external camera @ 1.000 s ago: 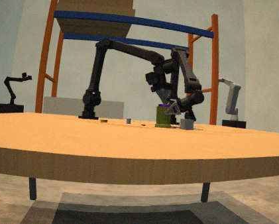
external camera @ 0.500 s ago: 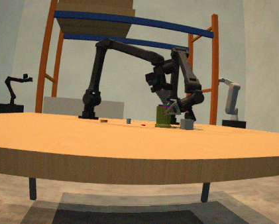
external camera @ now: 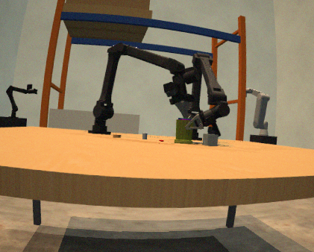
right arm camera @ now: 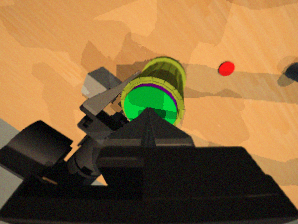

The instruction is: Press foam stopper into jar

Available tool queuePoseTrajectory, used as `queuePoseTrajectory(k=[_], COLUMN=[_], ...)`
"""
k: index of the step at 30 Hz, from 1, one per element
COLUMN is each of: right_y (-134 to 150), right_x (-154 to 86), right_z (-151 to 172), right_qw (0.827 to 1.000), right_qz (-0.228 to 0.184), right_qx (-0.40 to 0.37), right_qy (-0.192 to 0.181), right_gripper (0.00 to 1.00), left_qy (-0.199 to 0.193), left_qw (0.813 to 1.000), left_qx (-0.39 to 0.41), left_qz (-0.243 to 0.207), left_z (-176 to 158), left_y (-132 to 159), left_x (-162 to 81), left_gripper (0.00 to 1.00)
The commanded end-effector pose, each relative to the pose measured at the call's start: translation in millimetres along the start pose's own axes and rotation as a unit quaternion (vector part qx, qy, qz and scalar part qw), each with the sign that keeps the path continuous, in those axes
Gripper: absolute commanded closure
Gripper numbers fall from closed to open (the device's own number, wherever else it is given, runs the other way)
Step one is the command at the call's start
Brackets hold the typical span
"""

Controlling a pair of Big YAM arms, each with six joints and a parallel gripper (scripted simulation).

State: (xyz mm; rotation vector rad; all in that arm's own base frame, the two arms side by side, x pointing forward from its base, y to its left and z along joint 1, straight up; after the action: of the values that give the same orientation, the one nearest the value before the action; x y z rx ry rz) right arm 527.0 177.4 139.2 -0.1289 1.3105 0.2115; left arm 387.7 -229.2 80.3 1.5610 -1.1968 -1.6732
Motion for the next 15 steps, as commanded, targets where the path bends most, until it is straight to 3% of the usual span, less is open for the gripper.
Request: queuePoseTrajectory(k=[1, 2, 15], right_y=[0, -1, -1], right_x=[13, 20, 27], right_z=[2, -8, -6], right_qw=[1.0, 1.0, 1.0], right_qz=[-0.001, -0.002, -0.002], right_qx=[0.001, 0.003, 0.003], right_qy=[0.011, 0.022, 0.014], right_gripper=[1.0, 1.0, 1.0], left_qy=[0.0, 0.0, 0.0], left_qw=[1.0, 1.0, 1.0], left_qx=[0.0, 0.0, 0.0], left_qz=[-0.004, -0.004, -0.004], left_z=[-14, -14, -14], left_y=[2, 2, 2], left_x=[7, 7, 7], left_gripper=[0.36, 0.36, 0.36])
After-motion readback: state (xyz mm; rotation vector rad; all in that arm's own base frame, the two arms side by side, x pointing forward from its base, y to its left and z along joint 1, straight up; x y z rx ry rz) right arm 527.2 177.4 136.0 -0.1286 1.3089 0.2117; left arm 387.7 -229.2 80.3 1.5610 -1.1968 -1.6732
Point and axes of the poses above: on each arm, the point where the finger pads meet when closed, its own x axis out along the fingers, its own z axis across the jaws, y = z × x, the point moved 2 cm from there along -x, back along the fingers, and after that the axes turned 4 degrees about x, right-handed, at the moved point
